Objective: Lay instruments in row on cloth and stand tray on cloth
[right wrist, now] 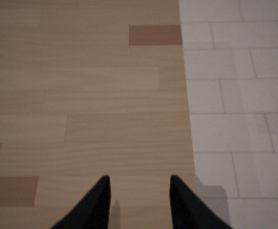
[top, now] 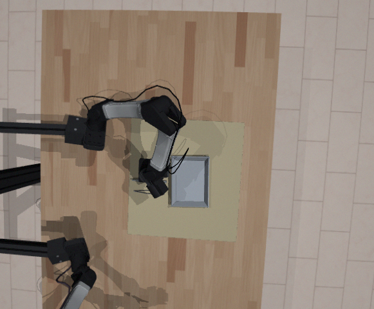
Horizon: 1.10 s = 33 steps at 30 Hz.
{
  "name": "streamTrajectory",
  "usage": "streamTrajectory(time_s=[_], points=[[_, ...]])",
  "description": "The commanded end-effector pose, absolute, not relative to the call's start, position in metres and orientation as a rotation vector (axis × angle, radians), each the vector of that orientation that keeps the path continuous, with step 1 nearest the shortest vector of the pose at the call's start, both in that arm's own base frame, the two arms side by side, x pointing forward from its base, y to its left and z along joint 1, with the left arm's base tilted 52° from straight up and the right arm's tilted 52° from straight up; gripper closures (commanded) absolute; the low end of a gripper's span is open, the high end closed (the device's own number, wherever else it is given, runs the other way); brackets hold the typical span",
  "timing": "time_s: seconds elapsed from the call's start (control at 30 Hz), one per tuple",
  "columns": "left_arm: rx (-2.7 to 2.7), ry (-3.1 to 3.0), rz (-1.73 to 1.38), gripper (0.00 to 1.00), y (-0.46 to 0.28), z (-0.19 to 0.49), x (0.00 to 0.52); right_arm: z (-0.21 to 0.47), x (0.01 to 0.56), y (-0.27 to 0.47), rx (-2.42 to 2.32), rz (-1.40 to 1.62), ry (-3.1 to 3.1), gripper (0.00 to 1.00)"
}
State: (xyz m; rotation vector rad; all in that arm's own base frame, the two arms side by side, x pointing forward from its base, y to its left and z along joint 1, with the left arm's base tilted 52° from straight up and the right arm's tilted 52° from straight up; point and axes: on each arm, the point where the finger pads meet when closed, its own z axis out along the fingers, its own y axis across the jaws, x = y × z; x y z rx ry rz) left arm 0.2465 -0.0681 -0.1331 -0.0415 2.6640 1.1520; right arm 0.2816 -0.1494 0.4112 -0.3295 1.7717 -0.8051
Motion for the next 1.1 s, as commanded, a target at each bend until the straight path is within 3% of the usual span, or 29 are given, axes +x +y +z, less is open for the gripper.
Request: streamTrajectory(time_s=[0.0,1.07], points=[[-0.052,2.649,1.119,0.94,-0.073,-0.131,0.256,0.417,0.28,-0.146,-0.336,-0.811,1.754,0.67],[-0.009,2.644,1.111,0.9,-0.088,-0.123,0.244,0.417,0.28,-0.146,-0.336,-0.811,1.754,0.67]])
